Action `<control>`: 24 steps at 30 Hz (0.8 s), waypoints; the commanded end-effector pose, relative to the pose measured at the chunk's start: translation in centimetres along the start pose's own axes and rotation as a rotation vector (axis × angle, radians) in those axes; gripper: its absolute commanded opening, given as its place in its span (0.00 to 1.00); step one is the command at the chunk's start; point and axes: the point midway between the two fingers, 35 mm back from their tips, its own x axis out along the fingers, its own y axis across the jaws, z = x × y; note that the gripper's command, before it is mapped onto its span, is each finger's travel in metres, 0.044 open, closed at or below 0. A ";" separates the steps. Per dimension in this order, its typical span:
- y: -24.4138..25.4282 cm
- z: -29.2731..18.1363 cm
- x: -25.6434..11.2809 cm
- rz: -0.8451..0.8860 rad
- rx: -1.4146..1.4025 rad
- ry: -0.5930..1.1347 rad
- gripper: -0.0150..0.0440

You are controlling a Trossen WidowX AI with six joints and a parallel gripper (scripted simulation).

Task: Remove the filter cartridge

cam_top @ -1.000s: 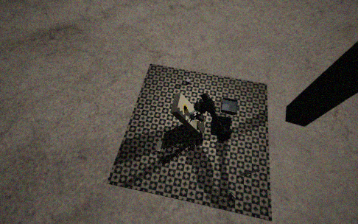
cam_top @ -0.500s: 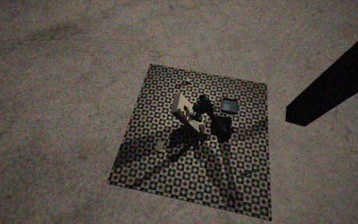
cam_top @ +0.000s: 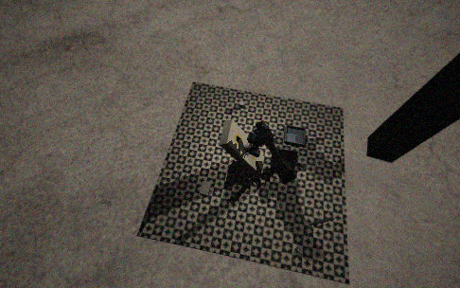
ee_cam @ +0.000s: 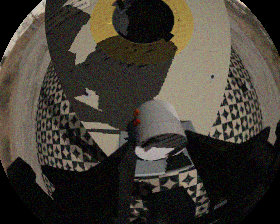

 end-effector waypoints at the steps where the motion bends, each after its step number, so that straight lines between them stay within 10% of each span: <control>1: 0.0 0.6 -0.3 -0.002 -0.003 -0.002 0.26; 24: -0.5 2.4 -9.9 -0.111 0.025 -0.116 0.25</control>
